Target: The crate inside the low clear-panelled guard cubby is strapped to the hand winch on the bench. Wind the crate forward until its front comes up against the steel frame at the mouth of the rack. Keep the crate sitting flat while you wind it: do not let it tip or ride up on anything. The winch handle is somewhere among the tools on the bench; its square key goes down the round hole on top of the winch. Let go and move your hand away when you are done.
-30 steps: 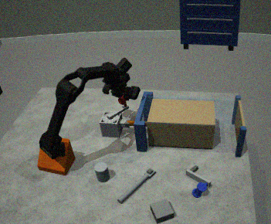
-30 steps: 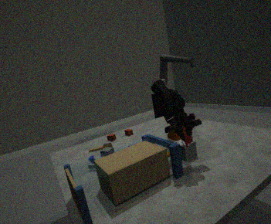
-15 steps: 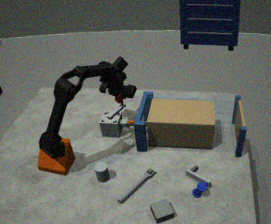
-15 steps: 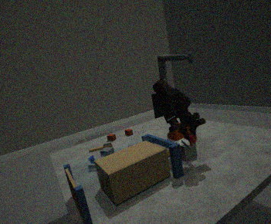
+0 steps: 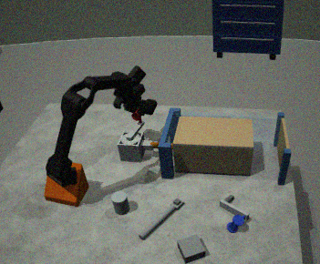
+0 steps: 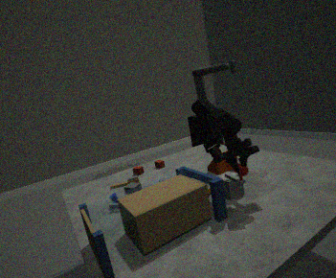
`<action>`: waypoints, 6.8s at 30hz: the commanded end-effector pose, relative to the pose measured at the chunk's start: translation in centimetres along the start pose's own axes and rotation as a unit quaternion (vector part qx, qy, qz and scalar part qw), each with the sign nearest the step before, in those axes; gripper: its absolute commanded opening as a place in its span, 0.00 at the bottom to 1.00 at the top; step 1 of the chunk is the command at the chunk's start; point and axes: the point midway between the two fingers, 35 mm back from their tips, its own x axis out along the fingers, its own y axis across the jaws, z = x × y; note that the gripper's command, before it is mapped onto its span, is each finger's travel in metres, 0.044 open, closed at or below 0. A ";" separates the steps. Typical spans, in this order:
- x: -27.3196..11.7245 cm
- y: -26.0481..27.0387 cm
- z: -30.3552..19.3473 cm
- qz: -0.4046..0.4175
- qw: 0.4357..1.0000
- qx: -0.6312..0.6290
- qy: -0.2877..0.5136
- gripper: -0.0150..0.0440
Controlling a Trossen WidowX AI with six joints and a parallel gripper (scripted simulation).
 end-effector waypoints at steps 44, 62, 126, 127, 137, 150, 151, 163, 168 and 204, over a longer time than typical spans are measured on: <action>-1.2 6.4 -2.9 0.018 1.000 -0.008 0.009 0.25; -1.9 7.8 -4.4 0.018 1.000 -0.008 0.009 0.25; -5.1 9.1 -11.1 0.019 1.000 -0.009 0.012 0.25; -5.2 9.1 -11.2 0.019 1.000 -0.009 0.012 0.25; -5.7 8.8 -12.3 0.019 1.000 -0.009 0.013 0.25; -6.9 7.2 -14.8 0.018 1.000 -0.009 0.014 0.25; -6.9 7.1 -14.9 0.018 1.000 -0.009 0.014 0.25; -7.3 6.0 -15.9 0.018 1.000 -0.009 0.014 0.25; -7.5 5.6 -16.2 0.018 1.000 -0.009 0.015 0.25; -8.3 1.7 -18.0 0.016 1.000 -0.009 0.016 0.25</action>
